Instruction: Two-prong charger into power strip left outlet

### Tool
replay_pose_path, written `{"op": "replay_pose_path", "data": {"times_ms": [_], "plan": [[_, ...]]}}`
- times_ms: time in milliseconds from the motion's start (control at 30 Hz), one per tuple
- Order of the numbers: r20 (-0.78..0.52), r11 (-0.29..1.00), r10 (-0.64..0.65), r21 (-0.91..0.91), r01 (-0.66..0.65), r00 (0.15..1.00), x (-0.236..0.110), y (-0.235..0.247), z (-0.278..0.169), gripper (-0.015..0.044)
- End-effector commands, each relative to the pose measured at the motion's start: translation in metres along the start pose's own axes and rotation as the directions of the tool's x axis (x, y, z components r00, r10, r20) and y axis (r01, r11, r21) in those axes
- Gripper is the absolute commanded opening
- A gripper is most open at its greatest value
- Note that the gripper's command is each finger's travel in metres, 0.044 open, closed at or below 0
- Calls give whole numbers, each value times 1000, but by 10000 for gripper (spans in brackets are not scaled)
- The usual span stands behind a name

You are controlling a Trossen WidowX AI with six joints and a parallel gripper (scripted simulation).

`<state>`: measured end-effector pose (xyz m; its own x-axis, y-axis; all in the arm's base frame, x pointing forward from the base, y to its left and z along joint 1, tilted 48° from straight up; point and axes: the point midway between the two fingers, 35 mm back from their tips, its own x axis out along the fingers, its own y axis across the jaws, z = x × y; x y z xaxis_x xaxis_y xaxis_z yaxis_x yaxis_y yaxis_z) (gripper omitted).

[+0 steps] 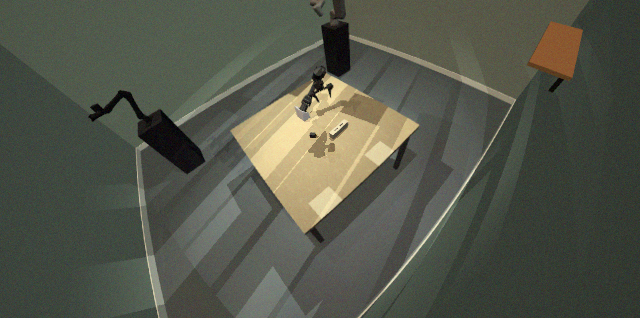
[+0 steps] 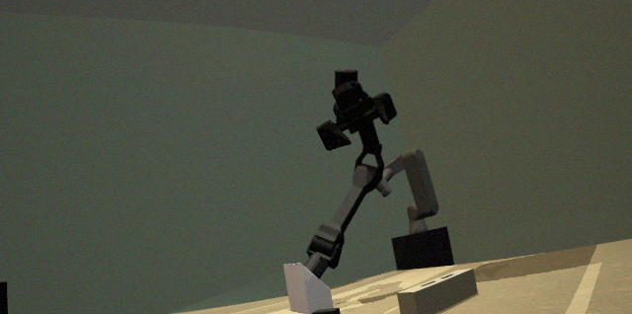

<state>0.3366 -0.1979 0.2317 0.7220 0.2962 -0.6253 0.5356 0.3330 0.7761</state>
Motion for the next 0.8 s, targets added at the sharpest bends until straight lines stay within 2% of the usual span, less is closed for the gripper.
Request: {"op": "replay_pose_path", "data": {"times_ms": [0,400,767], "plan": [[-53,996,-35,-81,31,998,21,-18,-4,440],[-167,952,-104,-301,50,980,60,-54,-20,440],[-275,873,-164,-488,9,947,92,-86,-40,440]]}}
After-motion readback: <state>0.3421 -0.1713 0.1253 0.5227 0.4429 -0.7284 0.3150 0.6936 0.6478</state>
